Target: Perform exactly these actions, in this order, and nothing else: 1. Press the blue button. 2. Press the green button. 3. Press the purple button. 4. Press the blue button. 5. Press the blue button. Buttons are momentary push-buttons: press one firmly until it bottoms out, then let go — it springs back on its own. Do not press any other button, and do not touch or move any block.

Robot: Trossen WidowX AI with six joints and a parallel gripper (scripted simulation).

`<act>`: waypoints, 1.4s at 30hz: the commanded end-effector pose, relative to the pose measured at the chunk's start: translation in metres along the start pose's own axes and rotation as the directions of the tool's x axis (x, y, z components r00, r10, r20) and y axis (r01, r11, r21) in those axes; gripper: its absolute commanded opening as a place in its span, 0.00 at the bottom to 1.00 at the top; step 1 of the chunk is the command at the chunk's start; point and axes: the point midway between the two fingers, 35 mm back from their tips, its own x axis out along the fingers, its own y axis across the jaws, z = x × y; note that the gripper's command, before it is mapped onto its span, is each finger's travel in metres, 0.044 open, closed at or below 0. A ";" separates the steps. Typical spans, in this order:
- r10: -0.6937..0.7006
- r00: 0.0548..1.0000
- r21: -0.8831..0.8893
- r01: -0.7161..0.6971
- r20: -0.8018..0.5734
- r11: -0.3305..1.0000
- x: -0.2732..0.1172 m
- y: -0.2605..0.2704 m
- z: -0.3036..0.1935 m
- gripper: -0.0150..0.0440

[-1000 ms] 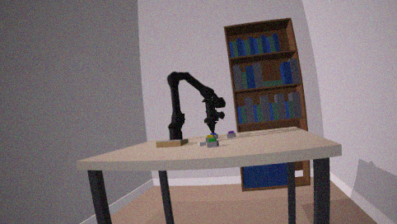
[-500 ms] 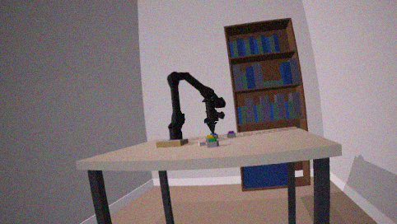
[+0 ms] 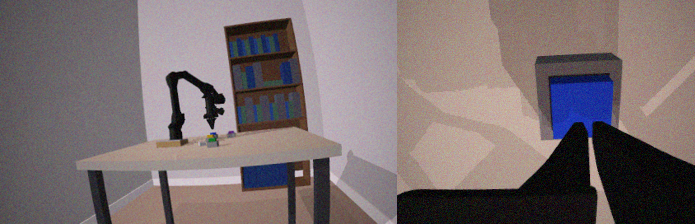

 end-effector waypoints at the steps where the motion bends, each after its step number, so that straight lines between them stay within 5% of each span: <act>1: 0.000 1.000 -0.001 0.000 0.004 1.000 0.005 0.000 0.000 0.29; 42: 0.000 1.000 -0.001 0.000 0.003 1.000 0.028 0.000 0.000 0.29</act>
